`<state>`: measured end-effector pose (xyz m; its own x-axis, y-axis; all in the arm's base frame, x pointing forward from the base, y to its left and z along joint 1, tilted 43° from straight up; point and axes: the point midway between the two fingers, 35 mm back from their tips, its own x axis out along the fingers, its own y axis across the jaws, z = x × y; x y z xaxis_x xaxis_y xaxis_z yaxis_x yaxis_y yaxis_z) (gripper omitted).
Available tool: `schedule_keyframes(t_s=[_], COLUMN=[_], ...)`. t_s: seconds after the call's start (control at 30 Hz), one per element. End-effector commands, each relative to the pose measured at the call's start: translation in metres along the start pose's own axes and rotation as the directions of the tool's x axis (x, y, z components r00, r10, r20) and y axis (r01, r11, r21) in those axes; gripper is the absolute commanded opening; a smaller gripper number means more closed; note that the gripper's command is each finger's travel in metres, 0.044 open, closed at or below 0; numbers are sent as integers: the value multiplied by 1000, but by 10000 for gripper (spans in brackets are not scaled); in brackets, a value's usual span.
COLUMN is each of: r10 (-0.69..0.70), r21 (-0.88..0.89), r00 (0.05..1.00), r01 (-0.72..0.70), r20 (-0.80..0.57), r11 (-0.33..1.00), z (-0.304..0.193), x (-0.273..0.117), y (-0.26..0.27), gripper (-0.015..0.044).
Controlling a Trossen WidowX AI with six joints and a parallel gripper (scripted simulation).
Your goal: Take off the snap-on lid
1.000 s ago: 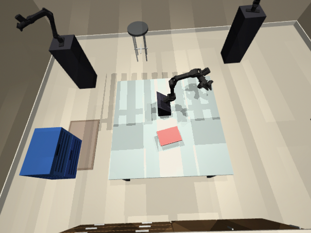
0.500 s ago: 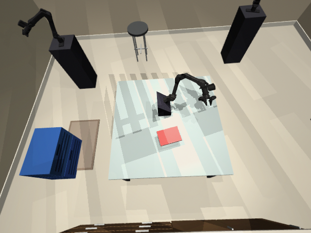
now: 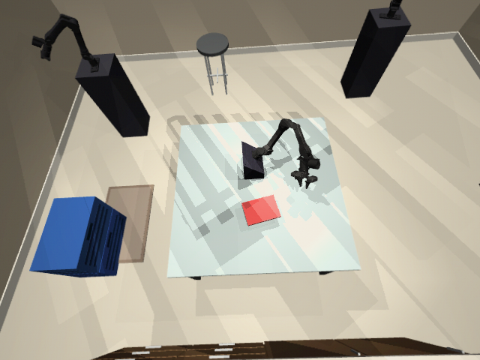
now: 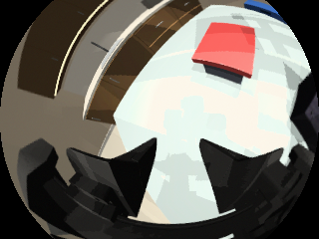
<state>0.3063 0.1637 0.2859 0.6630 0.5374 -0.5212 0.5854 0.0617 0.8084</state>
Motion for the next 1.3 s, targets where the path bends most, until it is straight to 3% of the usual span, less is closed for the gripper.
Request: schedule_keyframes(t_s=[0.0,0.17,0.27,0.5,0.83,1.1,1.27], r10=[-49,-83,-83,0,188,188,181], r21=[39,131,163,325,461,461,460], r00=[999,997,996,999,982,982,983], r01=[49,83,84,14,-157,-157,-151], r20=[7,-5,-12,-43,-22,-22,-22], r11=[998,988,983,946,873,874,875], z=[46,122,143,223,256,256,246], x=[24,41,41,21,-19,-18,15], y=[-22,-63,-78,-154,-221,-222,-245], gripper=[235,235,235,235,235,235,235])
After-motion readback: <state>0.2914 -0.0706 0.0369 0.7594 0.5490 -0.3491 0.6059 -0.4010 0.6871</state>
